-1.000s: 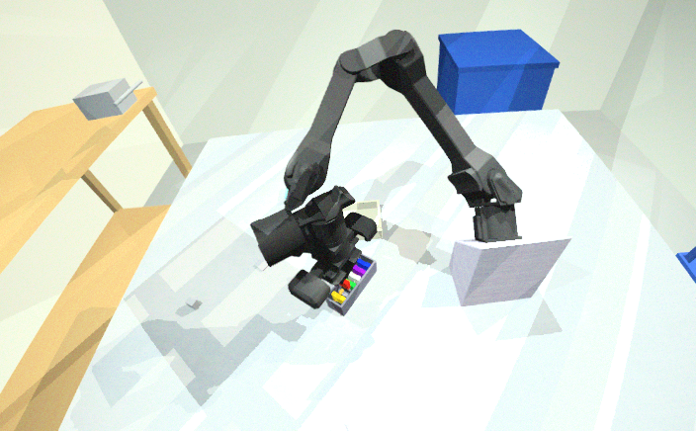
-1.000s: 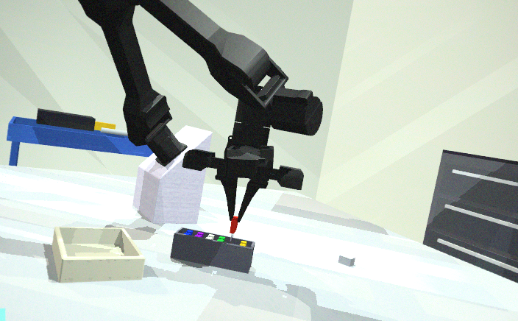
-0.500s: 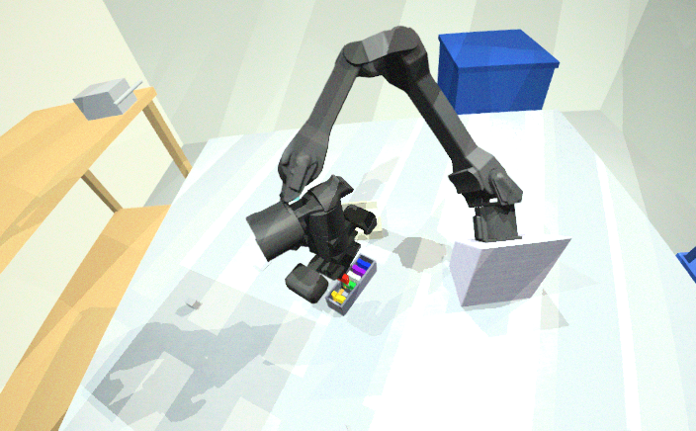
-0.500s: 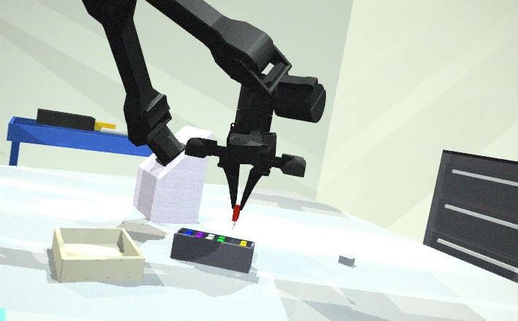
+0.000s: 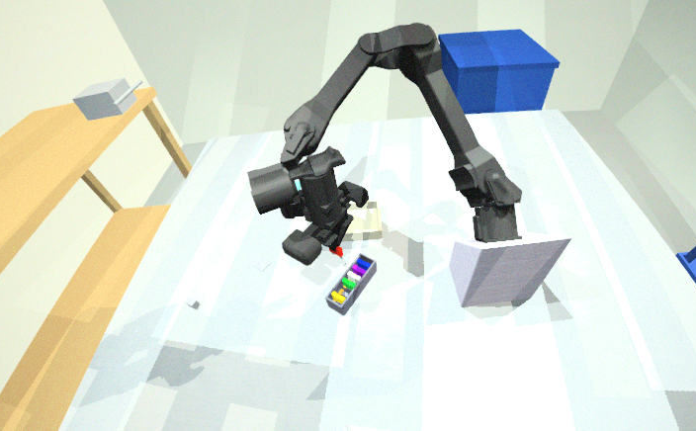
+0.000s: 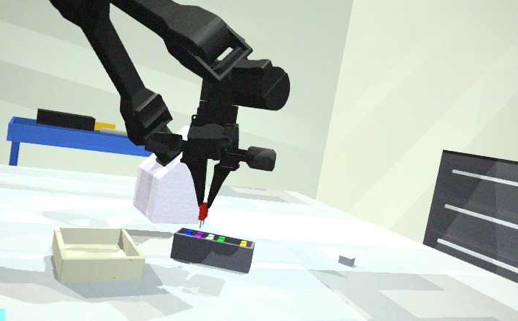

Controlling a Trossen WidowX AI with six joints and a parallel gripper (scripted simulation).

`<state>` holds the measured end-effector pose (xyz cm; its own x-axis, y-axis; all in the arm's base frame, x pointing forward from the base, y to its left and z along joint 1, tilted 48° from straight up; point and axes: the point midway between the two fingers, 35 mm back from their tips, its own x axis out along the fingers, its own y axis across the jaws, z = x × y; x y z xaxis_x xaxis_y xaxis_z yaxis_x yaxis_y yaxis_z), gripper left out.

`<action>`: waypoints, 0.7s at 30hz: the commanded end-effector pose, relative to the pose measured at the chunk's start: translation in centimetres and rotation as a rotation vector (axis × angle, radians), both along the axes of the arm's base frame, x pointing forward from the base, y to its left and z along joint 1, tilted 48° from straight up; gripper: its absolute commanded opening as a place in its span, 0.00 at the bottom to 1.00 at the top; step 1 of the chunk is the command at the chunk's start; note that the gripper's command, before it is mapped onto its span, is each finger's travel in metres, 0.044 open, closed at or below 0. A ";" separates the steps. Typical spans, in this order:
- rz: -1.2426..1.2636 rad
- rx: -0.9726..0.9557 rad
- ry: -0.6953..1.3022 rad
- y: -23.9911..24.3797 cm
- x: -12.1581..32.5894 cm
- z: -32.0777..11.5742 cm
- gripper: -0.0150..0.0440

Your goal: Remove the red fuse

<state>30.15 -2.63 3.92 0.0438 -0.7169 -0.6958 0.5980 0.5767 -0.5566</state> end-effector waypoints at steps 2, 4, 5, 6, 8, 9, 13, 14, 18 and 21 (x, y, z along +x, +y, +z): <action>0.008 -0.002 0.003 -1.9 -0.2 2.1 0.25; 0.008 -0.002 0.002 -2.7 -0.4 3.0 0.25; 0.008 -0.002 0.002 -3.1 -0.4 3.5 0.25; 0.008 -0.003 0.002 -3.6 -0.5 3.9 0.25; 0.008 -0.005 0.001 -4.4 -0.8 4.8 0.25; 0.008 -0.006 0.001 -4.8 -0.9 5.2 0.25; 0.008 -0.013 0.001 -6.5 -1.6 7.0 0.25; 0.007 -0.015 0.001 -6.9 -1.8 7.4 0.25; 0.005 -0.026 0.001 -8.5 -2.8 9.1 0.25; 0.004 -0.033 0.001 -9.3 -3.4 10.0 0.25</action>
<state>27.43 -11.30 13.08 0.0458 -0.7334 -0.6783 0.6020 0.5621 -0.5671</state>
